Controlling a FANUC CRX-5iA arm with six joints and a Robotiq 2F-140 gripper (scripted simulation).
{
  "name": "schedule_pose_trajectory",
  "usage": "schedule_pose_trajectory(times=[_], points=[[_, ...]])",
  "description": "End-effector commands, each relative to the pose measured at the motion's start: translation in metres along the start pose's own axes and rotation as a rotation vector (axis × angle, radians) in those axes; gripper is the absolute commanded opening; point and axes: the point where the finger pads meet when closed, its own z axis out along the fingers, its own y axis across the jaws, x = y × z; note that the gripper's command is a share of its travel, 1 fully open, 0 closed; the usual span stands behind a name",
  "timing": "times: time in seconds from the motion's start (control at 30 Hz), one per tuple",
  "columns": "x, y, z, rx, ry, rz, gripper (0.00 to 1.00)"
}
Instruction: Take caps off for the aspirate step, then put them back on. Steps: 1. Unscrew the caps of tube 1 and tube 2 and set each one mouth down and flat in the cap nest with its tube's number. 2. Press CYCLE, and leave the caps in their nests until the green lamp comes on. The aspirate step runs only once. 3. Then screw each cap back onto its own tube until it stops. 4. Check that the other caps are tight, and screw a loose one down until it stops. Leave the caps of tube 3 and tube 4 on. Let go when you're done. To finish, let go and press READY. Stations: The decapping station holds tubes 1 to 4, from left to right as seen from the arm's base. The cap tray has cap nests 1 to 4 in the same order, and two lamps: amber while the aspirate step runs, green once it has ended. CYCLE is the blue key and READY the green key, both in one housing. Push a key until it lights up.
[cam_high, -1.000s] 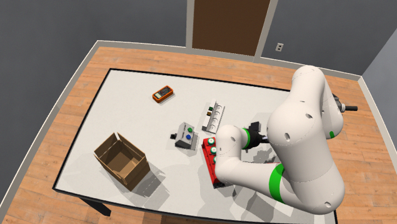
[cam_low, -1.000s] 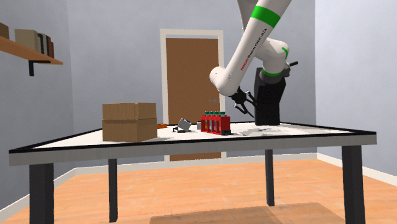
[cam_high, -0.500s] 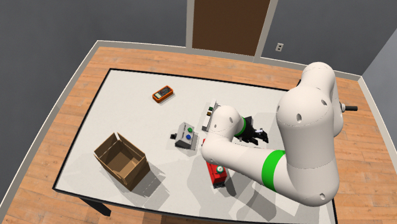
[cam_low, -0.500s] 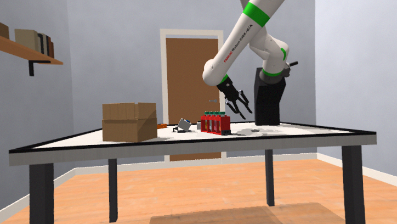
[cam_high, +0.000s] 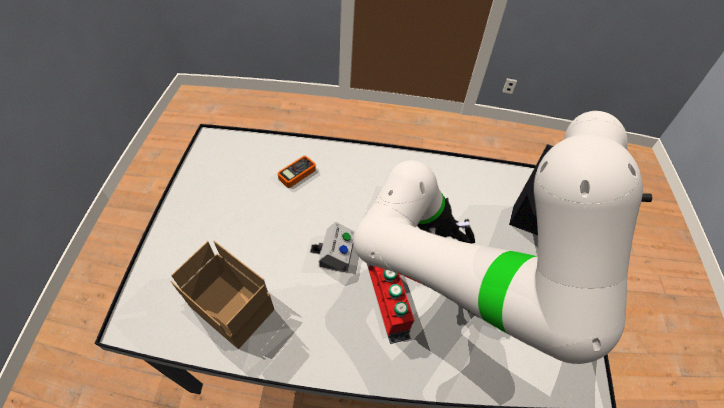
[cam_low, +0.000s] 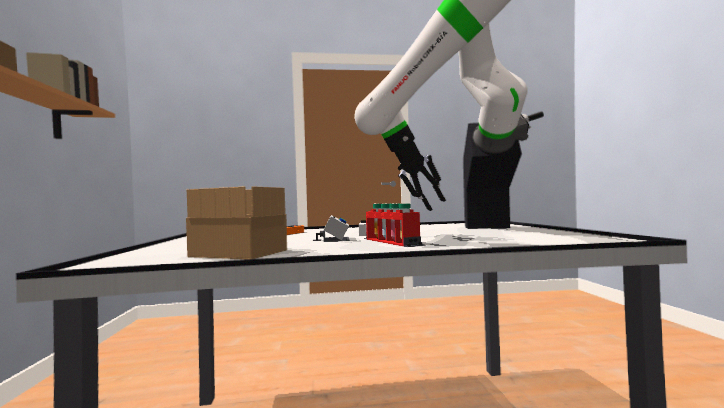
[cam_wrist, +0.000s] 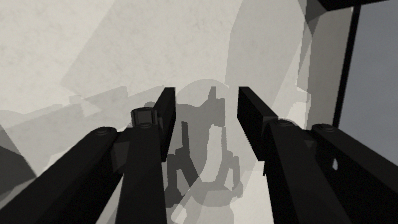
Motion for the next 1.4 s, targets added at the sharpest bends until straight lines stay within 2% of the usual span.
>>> schedule_pose_trajectory(times=[0.0, 0.1, 0.17, 0.23, 0.33, 0.37, 0.43, 0.5, 0.57, 0.6, 0.63, 0.67, 0.73, 0.83, 0.93, 1.0, 1.07, 1.17, 1.23, 1.33, 1.37], points=[[0.004, -0.012, -0.011, 0.056, -0.023, -0.025, 0.41], [0.006, -0.022, -0.017, 0.08, -0.031, -0.036, 0.41], [0.009, -0.026, -0.026, 0.128, -0.044, -0.057, 0.41], [0.011, -0.029, -0.034, 0.128, -0.044, -0.057, 0.41], [0.016, -0.034, -0.048, 0.177, -0.054, -0.078, 0.41], [0.017, -0.036, -0.052, 0.177, -0.054, -0.078, 0.41], [0.017, -0.036, -0.052, 0.177, -0.054, -0.078, 0.41], [0.02, -0.039, -0.061, 0.227, -0.062, -0.1, 0.41], [0.023, -0.042, -0.07, 0.227, -0.062, -0.1, 0.41], [0.024, -0.044, -0.075, 0.252, -0.065, -0.111, 0.41], [0.026, -0.046, -0.079, 0.252, -0.065, -0.111, 0.41], [0.026, -0.046, -0.08, 0.252, -0.065, -0.111, 0.41], [0.029, -0.055, -0.083, 0.303, -0.068, -0.133, 0.41], [0.034, -0.069, -0.088, 0.329, -0.068, -0.144, 0.41], [0.039, -0.081, -0.093, 0.381, -0.067, -0.167, 0.41], [0.039, -0.081, -0.093, 0.381, -0.067, -0.167, 0.41], [0.043, -0.086, -0.101, 0.433, -0.062, -0.19, 0.41], [0.047, -0.093, -0.11, 0.433, -0.062, -0.19, 0.41], [0.051, -0.101, -0.114, 0.486, -0.054, -0.213, 0.41], [0.058, -0.114, -0.119, 0.513, -0.049, -0.225, 0.41], [0.06, -0.118, -0.122, 0.539, -0.043, -0.236, 0.41]])
